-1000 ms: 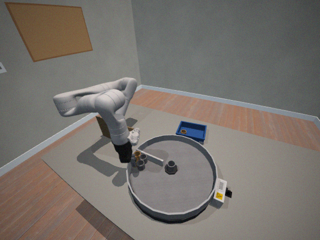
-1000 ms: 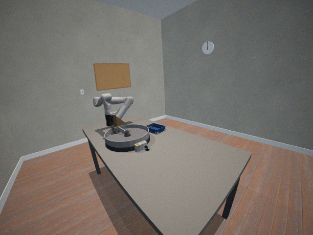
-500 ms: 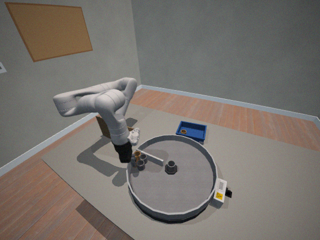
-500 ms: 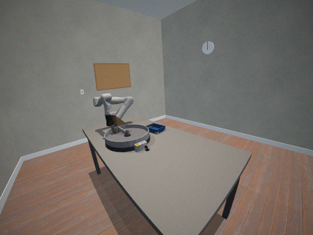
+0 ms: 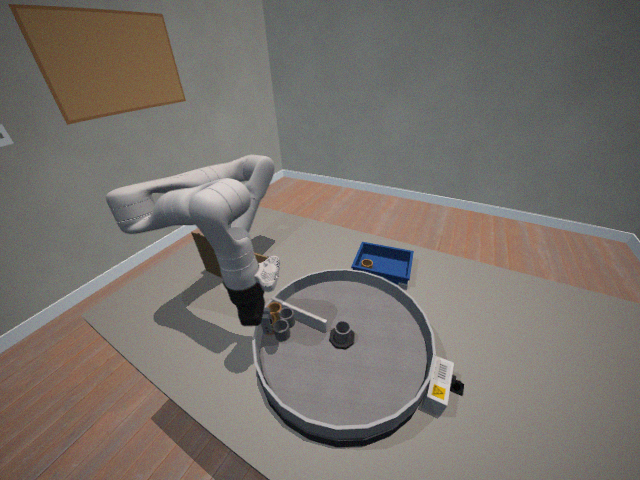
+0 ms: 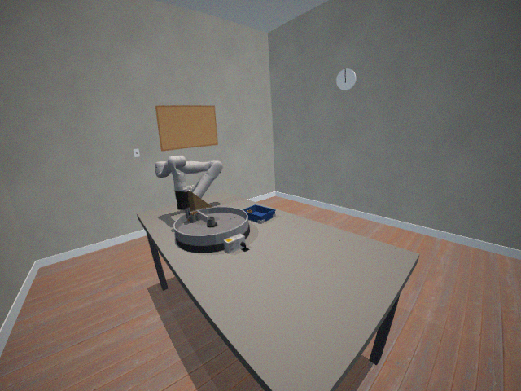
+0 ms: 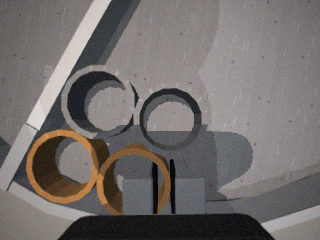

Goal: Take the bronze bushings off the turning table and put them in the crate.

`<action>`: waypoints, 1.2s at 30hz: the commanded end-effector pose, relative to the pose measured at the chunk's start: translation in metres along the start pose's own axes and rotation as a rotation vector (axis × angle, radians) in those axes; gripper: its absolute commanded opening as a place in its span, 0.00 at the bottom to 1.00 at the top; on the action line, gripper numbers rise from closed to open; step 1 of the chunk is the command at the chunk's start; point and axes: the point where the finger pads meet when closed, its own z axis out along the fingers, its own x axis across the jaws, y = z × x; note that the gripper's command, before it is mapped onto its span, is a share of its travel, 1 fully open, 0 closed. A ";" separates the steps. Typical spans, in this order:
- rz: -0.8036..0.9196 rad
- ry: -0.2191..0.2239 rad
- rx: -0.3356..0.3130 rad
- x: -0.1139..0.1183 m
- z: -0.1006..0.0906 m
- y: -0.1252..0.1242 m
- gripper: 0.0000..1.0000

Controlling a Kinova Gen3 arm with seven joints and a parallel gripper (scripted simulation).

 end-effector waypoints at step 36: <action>-0.004 -0.006 -0.001 0.003 -0.009 0.000 0.00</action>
